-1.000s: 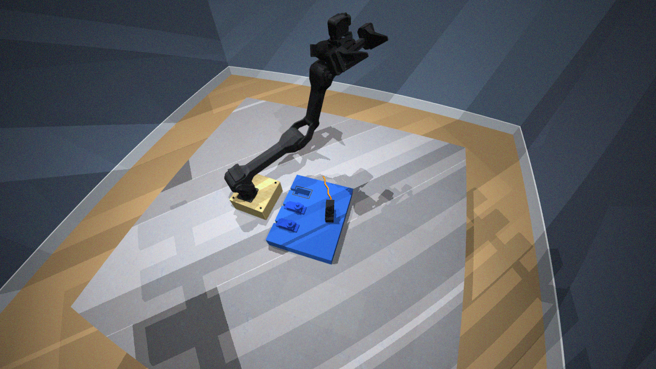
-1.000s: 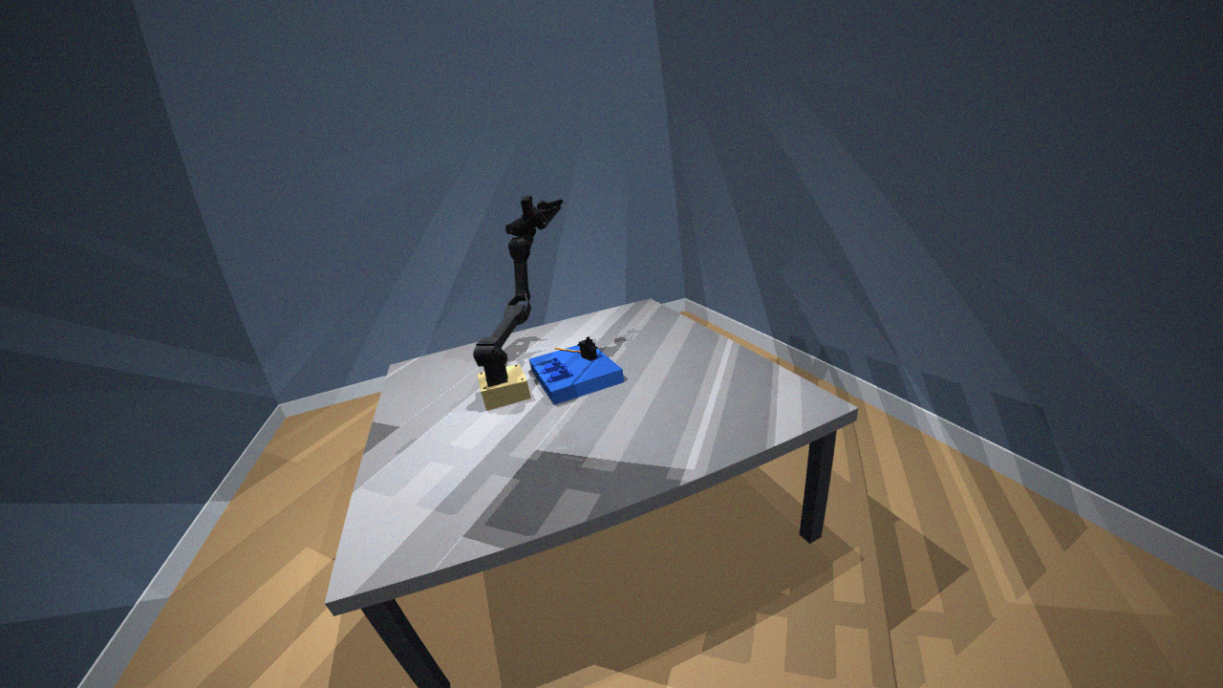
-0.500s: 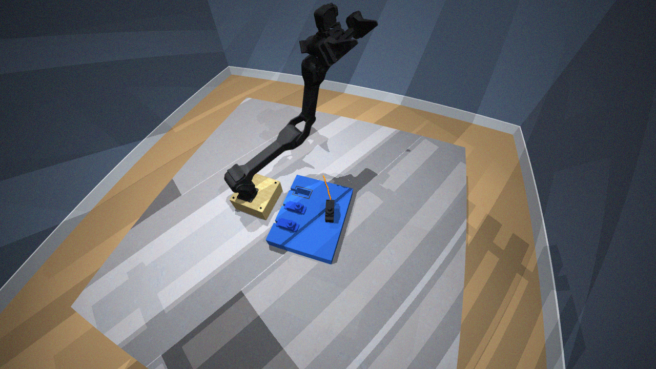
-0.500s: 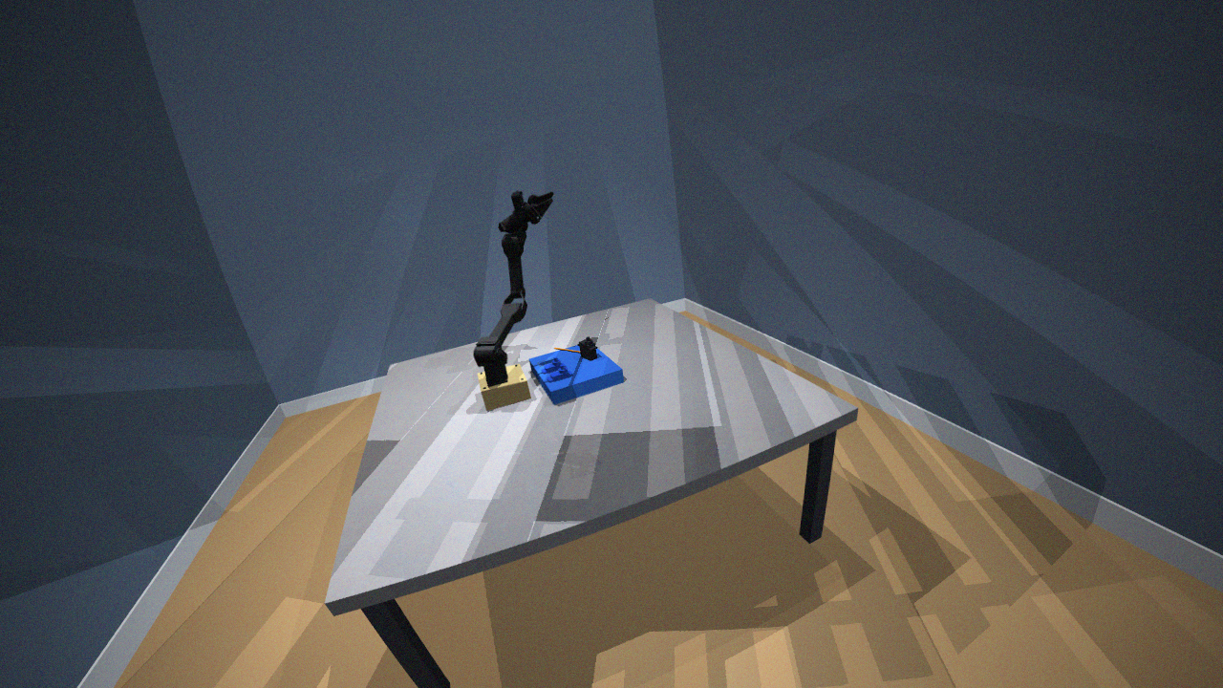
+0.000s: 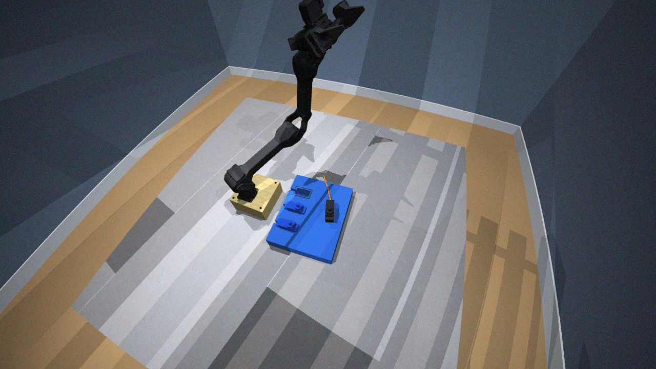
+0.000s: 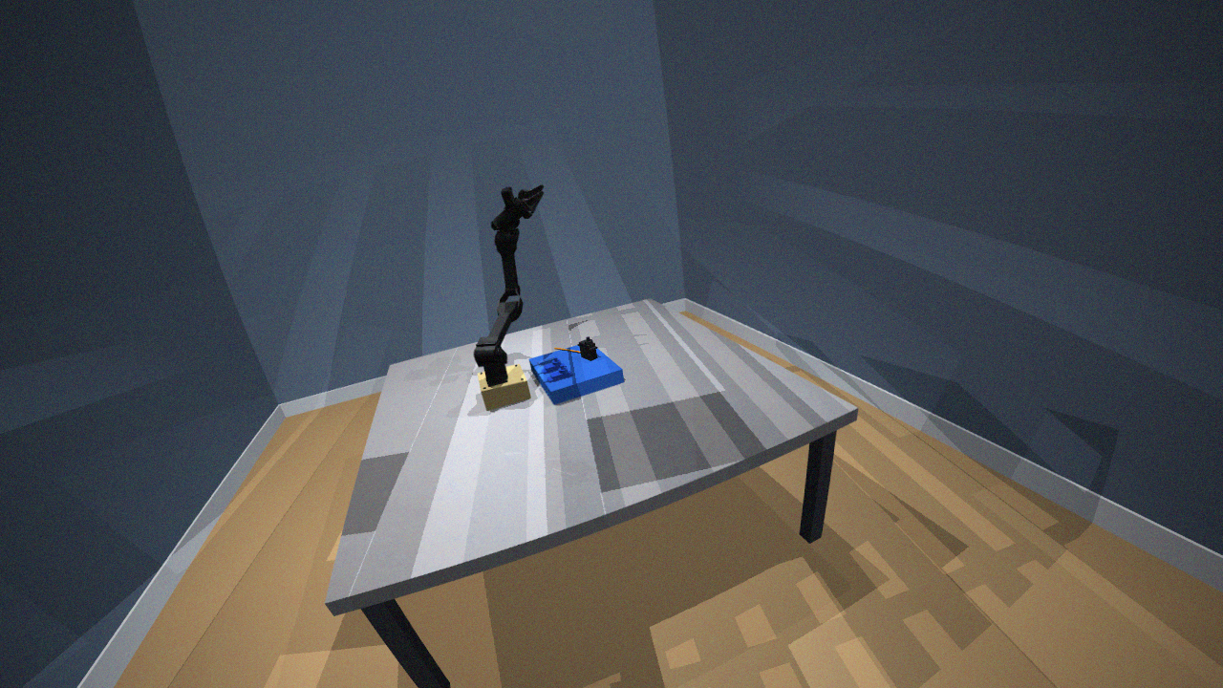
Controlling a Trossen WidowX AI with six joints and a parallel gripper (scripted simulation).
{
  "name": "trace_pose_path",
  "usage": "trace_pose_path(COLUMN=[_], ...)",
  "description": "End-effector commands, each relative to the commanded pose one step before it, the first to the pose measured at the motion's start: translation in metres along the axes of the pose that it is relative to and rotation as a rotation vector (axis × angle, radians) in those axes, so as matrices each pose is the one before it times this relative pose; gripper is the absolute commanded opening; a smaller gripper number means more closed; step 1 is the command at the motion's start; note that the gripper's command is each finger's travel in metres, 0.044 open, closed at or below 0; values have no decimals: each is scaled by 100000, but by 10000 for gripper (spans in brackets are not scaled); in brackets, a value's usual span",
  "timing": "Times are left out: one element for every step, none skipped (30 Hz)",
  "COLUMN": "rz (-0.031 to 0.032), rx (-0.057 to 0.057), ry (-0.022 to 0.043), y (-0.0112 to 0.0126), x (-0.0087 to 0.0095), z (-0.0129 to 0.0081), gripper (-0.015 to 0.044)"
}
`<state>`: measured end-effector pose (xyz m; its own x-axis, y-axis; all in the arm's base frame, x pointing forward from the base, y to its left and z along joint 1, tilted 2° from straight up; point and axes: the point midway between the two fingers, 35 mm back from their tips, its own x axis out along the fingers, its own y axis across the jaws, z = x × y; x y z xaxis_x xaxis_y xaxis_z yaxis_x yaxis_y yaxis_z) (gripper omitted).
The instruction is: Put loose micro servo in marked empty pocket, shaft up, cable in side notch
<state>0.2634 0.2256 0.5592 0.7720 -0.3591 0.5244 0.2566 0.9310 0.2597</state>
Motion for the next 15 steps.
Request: trace_pose_path(rz=[519, 166, 376, 121, 117, 132, 272, -187, 14, 214, 82, -99, -303, -11, 138], rx=[-450, 1705, 1361, -405, 1621, -163, 931, -142, 937, -402, 611, -246, 564, 821, -466], ry=[-4234, -1296, -851, -1009, -441, -606, -742, -375, -247, -365, -164, -202, -470, -190, -281], y=[-1110, -392, -109, -202, -234, -132, -175, -148, -158, 33, -78, -48, -188, -127, -7], x=[-182, -40, -286, -29, -110, -32, 9, 14, -52, 9, -49, 0, 31, -39, -13], z=[2127, 864, 408, 415, 538, 366, 460, 164, 318, 72, 172, 56, 156, 248, 81], gripper=[440, 440, 440, 440, 440, 440, 440, 440, 440, 440, 440, 440, 440, 440, 440])
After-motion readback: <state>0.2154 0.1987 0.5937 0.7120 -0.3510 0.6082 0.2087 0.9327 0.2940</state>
